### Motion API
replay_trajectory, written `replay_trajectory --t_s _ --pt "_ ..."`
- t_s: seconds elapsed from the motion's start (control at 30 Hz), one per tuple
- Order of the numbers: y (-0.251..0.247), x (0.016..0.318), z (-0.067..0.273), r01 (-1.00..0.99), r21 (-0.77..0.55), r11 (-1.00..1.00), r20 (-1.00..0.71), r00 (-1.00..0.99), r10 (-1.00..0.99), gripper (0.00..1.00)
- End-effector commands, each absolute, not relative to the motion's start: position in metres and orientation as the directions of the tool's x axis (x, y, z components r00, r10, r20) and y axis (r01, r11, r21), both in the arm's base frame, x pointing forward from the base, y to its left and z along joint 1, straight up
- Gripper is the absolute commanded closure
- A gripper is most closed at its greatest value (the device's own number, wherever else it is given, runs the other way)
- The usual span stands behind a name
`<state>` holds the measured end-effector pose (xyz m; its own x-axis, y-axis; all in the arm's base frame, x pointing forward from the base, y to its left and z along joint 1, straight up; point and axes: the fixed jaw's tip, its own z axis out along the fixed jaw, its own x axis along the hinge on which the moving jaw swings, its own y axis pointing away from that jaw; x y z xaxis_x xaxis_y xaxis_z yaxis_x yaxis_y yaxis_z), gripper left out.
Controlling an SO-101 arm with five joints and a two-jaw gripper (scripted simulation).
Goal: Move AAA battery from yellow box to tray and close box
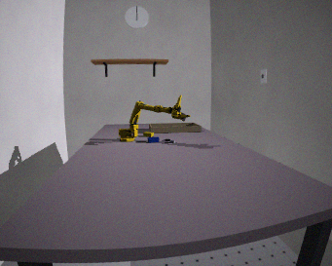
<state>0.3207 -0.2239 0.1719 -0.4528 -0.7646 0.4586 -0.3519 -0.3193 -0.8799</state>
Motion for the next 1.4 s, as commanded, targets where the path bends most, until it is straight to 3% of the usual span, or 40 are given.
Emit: replay_trajectory --t_s 0.0,0.8,1.1,1.37 --pt "-0.224 0.320 0.174 -0.347 -0.881 -0.321 0.458 -0.455 -0.764 0.00" --pt "-0.214 0.324 0.171 -0.357 -0.880 -0.313 0.452 -0.427 -0.783 0.01" --pt "-0.173 0.336 0.156 -0.409 -0.867 -0.284 0.421 -0.299 -0.856 0.07" --pt "-0.080 0.336 0.125 -0.547 -0.789 -0.280 0.338 -0.006 -0.941 0.21"
